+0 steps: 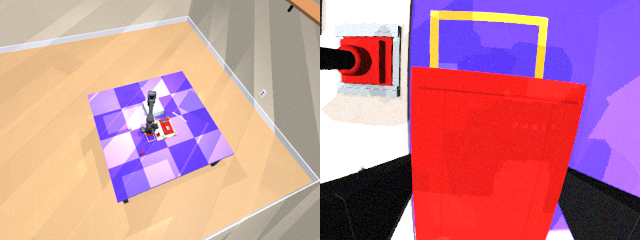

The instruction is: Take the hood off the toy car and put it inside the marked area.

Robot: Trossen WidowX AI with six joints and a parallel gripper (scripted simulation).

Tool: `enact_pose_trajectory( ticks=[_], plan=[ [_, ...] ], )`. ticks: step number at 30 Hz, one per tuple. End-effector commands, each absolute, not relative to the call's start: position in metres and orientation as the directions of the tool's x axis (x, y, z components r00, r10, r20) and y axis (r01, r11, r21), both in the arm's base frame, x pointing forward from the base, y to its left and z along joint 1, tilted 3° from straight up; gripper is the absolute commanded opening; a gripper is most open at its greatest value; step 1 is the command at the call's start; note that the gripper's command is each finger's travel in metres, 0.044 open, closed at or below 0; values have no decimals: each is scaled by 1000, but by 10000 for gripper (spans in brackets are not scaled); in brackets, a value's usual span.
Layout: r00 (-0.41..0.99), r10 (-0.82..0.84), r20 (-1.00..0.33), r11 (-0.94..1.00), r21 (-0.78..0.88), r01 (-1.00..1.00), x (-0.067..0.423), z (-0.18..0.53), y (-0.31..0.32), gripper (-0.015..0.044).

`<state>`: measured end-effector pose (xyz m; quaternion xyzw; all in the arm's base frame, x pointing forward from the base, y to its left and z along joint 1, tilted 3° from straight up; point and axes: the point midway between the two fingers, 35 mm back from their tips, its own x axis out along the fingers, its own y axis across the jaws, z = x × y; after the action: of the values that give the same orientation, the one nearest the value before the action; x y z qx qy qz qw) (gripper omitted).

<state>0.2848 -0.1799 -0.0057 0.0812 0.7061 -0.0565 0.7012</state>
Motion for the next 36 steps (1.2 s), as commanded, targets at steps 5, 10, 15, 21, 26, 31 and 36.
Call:
enact_pose_trajectory(
  ticks=[5, 10, 15, 21, 26, 31, 36],
  plan=[
    [-8, 35, -999, 981, 32, 191, 283, -11, -179, 0],
    [-8, 35, -999, 981, 32, 191, 283, -14, -179, 0],
    [-8, 35, -999, 981, 32, 191, 283, -17, -179, 0],
    [-8, 35, -999, 981, 32, 191, 282, -21, -178, 0],
    [-8, 35, -999, 981, 32, 191, 282, -23, -178, 0],
    [-8, 35, -999, 981, 32, 191, 282, -26, -178, 0],
    [-8, 35, -999, 981, 32, 191, 281, -29, -178, 0]
  ],
)
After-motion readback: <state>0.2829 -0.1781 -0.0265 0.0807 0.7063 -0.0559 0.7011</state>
